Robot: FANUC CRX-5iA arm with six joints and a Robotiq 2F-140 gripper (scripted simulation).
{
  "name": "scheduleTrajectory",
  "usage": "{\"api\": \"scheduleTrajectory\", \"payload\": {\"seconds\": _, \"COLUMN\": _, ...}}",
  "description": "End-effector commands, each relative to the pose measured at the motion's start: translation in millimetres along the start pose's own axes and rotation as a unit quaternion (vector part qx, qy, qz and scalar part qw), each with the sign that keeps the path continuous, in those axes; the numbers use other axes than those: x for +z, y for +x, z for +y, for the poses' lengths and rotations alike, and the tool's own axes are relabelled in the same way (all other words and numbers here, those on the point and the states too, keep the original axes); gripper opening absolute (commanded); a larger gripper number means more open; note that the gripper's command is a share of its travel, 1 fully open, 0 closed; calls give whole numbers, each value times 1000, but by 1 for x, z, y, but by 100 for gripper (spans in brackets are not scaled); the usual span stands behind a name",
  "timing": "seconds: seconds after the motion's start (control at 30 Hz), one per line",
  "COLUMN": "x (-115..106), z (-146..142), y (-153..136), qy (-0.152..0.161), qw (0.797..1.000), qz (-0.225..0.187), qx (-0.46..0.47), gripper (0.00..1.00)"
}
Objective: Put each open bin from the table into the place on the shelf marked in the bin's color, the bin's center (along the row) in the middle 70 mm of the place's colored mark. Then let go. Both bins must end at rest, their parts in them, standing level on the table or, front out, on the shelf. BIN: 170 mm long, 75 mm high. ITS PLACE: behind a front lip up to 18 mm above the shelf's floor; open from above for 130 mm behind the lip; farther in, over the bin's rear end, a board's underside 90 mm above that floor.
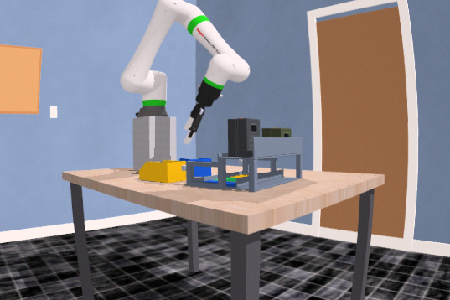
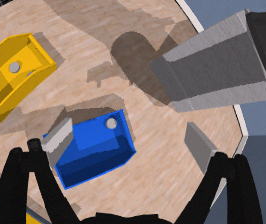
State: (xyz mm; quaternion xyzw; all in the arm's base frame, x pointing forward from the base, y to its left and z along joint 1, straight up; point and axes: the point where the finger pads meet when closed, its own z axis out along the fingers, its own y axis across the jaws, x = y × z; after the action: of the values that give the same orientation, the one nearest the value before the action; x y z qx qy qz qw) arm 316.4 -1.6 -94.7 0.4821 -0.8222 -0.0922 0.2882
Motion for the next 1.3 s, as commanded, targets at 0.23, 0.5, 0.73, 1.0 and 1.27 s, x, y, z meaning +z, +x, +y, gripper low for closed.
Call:
{"api": "scheduleTrajectory", "payload": {"seconds": 0.23, "x": -37, "z": -76, "y": -14, "qy": 126, "qw": 979, "qz": -7, "qx": -157, "gripper": 100}}
{"api": "scheduleTrajectory", "payload": {"seconds": 0.5, "x": -73, "z": -119, "y": -28, "qy": 205, "qw": 943, "qz": 7, "qx": -262, "gripper": 100}}
{"api": "scheduleTrajectory", "payload": {"seconds": 0.73, "x": -107, "z": -148, "y": -43, "qy": 265, "qw": 900, "qz": 27, "qx": -345, "gripper": 100}}
{"api": "scheduleTrajectory", "payload": {"seconds": 1.0, "x": -148, "z": -173, "y": -62, "qy": 324, "qw": 841, "qz": 55, "qx": -429, "gripper": 100}}
{"api": "scheduleTrajectory", "payload": {"seconds": 1.27, "x": -199, "z": -193, "y": -88, "qy": 387, "qw": 755, "qz": 97, "qx": -521, "gripper": 100}}
